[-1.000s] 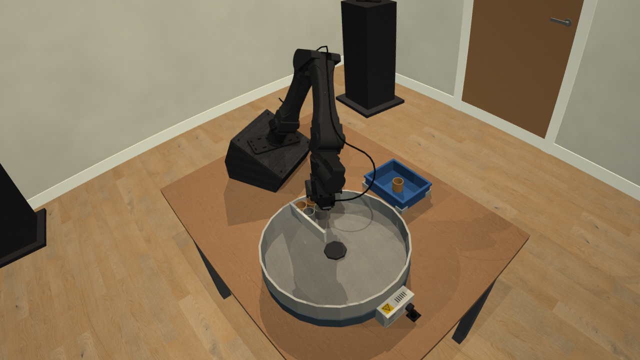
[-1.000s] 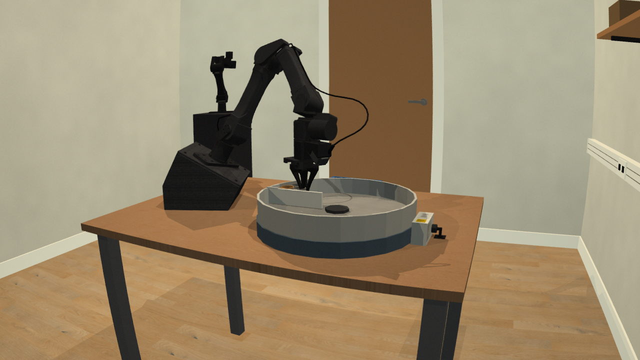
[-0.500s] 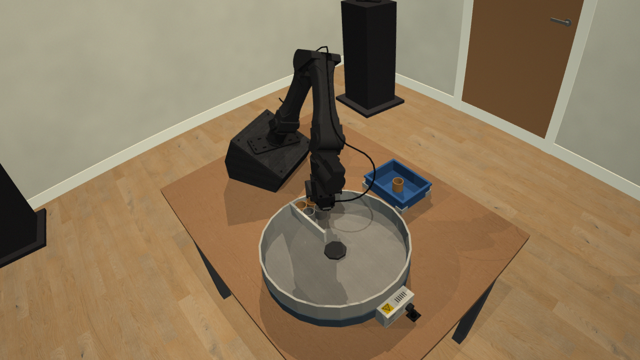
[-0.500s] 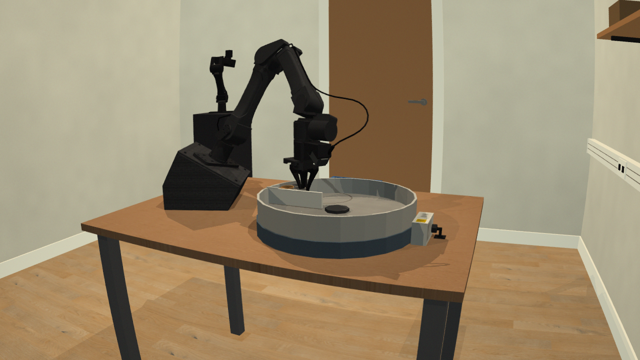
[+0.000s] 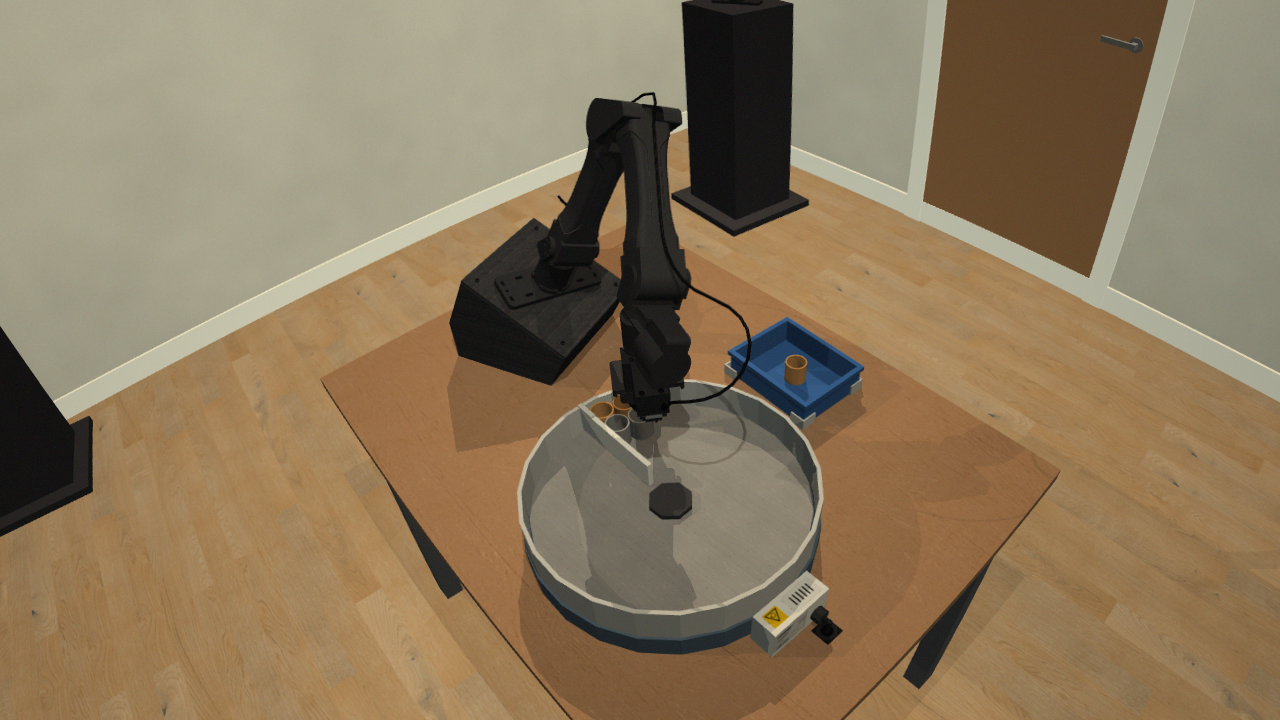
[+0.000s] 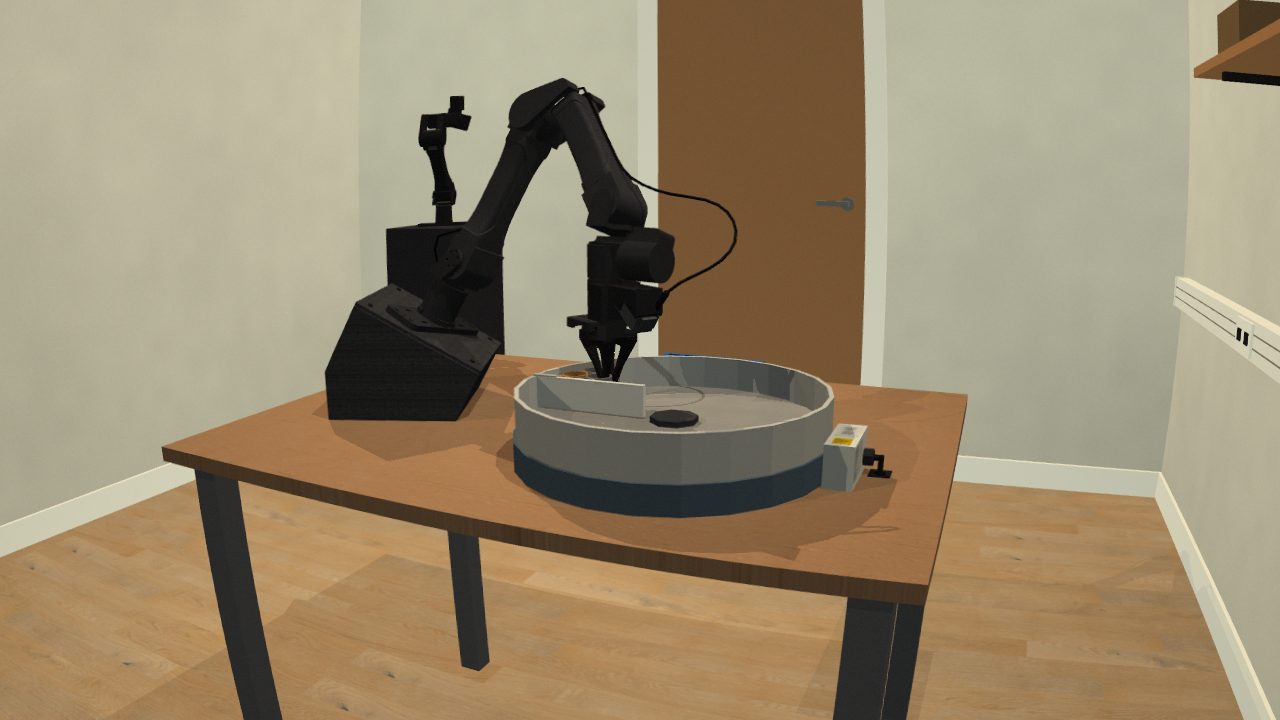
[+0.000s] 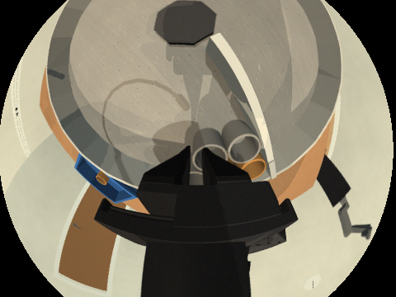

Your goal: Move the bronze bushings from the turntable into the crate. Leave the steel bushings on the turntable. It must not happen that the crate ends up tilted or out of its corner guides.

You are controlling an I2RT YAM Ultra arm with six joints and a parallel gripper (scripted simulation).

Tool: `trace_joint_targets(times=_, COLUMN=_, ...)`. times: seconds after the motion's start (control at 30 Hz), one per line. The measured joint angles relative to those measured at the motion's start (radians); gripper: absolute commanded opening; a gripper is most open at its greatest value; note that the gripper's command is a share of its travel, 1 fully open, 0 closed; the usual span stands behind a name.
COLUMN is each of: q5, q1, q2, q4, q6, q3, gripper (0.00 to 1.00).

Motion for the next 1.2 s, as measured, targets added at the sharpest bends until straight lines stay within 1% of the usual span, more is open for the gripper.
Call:
trace_joint_targets(times=0.77, q5=0.0, q1=0.0, q2=0.0, q4=0.0, q6=0.0, q3=0.0, gripper=0.15)
trace_joint_targets(times=0.8, q5=0.0, q1=0.0, q2=0.0, q4=0.0, q6=0.0, q3=0.0, gripper=0.0)
trace_joint_targets(times=1.2, q5=-0.005, q1=0.002, q2=0.0, q4=0.002, q6=0.001, q3=0.0, gripper=0.0)
